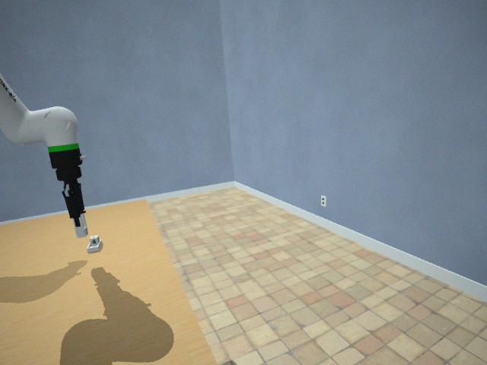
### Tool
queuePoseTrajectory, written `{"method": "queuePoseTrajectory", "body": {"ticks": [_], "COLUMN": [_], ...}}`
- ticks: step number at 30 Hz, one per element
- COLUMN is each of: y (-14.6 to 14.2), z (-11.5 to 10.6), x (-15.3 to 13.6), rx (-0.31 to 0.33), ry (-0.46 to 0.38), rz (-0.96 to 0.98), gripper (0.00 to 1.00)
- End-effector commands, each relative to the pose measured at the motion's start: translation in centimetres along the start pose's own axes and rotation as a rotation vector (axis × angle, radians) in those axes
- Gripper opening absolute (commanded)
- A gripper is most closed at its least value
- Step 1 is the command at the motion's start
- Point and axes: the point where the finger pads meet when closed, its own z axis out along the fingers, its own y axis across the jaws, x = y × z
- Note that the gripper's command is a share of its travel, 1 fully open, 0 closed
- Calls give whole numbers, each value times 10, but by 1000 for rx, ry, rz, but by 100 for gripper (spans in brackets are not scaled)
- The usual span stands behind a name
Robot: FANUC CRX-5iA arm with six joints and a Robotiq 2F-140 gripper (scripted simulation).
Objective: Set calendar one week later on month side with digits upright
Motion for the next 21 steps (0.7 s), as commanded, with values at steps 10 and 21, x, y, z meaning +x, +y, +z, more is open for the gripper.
{"method": "queuePoseTrajectory", "body": {"ticks": [10, 21], "y": [0, 0], "z": [48, 81], "x": [-1, -1], "rx": [0, 0], "ry": [-1, -1], "rz": [0, 0], "gripper": [16, 16]}}
